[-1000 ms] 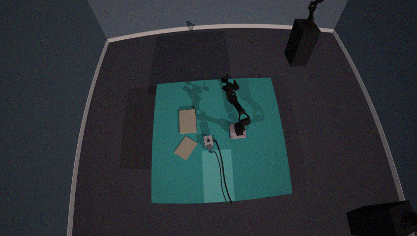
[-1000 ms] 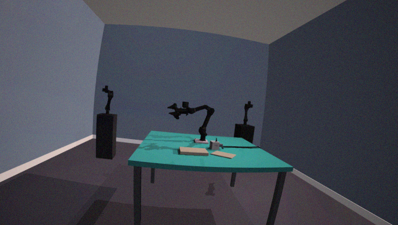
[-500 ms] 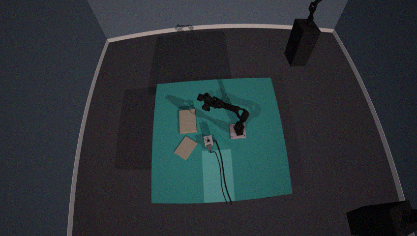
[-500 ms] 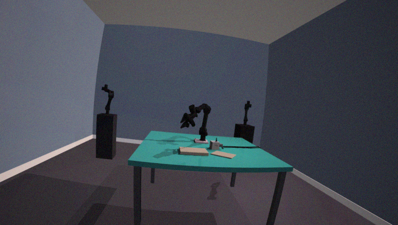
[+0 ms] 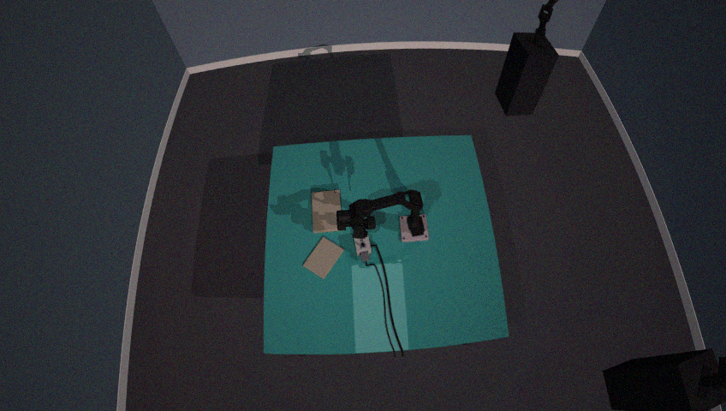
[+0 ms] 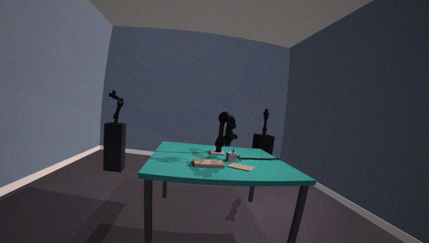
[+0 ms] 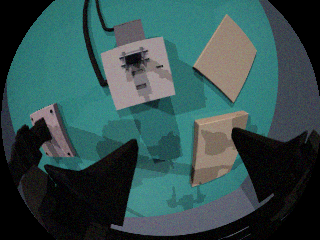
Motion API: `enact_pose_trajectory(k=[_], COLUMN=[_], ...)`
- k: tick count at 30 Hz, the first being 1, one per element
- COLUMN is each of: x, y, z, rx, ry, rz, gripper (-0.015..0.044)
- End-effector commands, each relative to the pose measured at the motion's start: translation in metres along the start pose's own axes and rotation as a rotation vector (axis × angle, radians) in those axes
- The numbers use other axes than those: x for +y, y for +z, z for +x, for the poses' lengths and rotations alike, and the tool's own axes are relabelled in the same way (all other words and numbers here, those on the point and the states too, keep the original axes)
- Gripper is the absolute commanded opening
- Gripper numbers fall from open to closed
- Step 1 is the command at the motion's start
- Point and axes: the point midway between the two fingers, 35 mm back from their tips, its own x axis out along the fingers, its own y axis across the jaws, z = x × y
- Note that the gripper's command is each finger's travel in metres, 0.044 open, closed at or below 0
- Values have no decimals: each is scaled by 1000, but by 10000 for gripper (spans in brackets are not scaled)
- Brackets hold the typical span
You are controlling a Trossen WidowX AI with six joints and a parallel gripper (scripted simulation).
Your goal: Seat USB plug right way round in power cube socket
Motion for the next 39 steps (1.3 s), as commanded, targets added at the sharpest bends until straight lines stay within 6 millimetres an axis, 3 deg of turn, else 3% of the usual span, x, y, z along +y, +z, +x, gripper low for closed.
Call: enact_pose_trajectory(k=[1, 7, 39], x=[25, 28, 33], y=[56, 68, 70], z=[-8, -10, 18], rx=[-66, -73, -73], ry=[155, 182, 182], rz=[-61, -71, -71], gripper=[440, 440, 440])
